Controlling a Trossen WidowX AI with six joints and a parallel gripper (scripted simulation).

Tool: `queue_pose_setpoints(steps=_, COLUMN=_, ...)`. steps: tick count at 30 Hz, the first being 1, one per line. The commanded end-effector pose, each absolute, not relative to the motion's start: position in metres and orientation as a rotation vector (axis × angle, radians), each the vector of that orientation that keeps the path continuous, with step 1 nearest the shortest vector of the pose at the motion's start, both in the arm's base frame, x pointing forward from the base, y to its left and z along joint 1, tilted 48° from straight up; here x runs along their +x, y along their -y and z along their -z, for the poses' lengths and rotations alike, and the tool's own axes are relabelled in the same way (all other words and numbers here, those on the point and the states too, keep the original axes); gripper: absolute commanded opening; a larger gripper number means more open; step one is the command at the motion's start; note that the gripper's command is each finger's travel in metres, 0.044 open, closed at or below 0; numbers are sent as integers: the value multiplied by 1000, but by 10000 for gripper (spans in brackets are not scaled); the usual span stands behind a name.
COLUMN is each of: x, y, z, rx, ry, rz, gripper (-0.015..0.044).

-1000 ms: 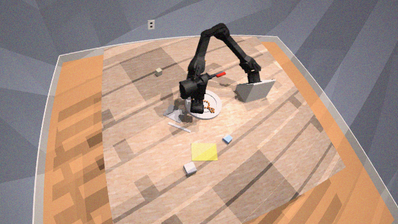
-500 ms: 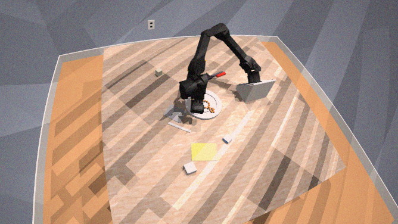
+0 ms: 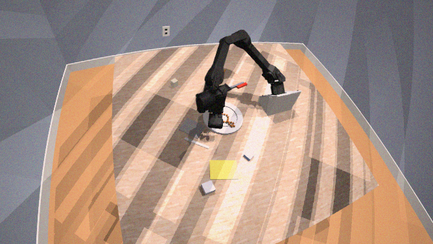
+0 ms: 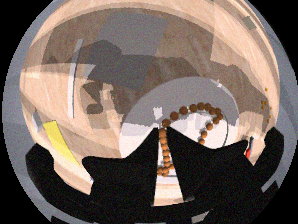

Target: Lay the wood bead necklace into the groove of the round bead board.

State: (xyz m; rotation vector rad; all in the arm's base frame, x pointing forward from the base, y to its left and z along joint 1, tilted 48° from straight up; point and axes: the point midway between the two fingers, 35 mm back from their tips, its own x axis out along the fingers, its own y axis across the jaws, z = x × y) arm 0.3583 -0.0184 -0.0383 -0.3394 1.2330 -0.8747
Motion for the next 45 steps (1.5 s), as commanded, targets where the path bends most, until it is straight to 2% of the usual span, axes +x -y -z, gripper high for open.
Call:
queue_pose_setpoints(steps=1, x=360, y=17, z=40, rx=-338, ry=-1234, rz=876, gripper=0)
queue_pose_setpoints(steps=10, x=361, y=23, z=45, rx=-338, ry=-1233, rz=877, gripper=0)
queue_pose_setpoints(steps=27, x=360, y=20, z=42, rx=-337, ry=-1234, rz=876, gripper=440)
queue_pose_setpoints(steps=45, x=360, y=17, z=40, rx=-338, ry=-1234, rz=876, gripper=440)
